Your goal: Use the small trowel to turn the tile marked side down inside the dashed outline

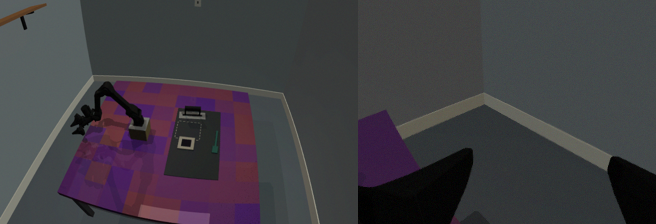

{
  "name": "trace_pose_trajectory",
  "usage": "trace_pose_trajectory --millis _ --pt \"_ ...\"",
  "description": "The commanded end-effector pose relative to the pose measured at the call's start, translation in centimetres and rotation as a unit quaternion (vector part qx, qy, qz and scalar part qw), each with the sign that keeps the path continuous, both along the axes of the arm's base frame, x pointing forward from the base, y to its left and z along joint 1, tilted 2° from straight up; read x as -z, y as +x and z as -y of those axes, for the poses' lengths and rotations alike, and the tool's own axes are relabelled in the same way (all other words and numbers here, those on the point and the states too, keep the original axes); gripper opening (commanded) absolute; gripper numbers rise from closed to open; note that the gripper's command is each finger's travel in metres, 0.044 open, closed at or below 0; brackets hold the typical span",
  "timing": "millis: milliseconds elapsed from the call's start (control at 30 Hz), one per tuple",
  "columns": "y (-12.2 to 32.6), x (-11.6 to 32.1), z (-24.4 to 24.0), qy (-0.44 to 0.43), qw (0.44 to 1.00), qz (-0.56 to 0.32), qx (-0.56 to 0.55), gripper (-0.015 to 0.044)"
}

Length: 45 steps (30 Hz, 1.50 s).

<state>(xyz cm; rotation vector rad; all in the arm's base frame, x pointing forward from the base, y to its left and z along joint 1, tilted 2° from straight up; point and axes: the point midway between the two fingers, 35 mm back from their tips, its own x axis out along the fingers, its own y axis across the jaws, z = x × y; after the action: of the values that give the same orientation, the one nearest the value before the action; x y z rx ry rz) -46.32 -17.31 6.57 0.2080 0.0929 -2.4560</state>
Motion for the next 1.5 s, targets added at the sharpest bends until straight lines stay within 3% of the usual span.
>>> trace_pose_trajectory --millis 0,333,667,800,1233,1367,1467 --pt "0.0 0.0 0.0 0.0 1.0 0.0 0.0 0.0374" --pt "0.0 0.0 -0.01 0.0 1.0 0.0 0.0 0.0111" --pt "0.0 0.0 0.0 0.0 1.0 0.0 0.0 0.01" --pt "0.0 0.0 0.0 0.0 1.0 0.0 0.0 0.0" --pt "0.0 0.0 0.0 0.0 1.0 0.0 0.0 0.0" --pt "0.0 0.0 0.0 0.0 1.0 0.0 0.0 0.01" --pt "0.0 0.0 0.0 0.0 1.0 0.0 0.0 0.01"
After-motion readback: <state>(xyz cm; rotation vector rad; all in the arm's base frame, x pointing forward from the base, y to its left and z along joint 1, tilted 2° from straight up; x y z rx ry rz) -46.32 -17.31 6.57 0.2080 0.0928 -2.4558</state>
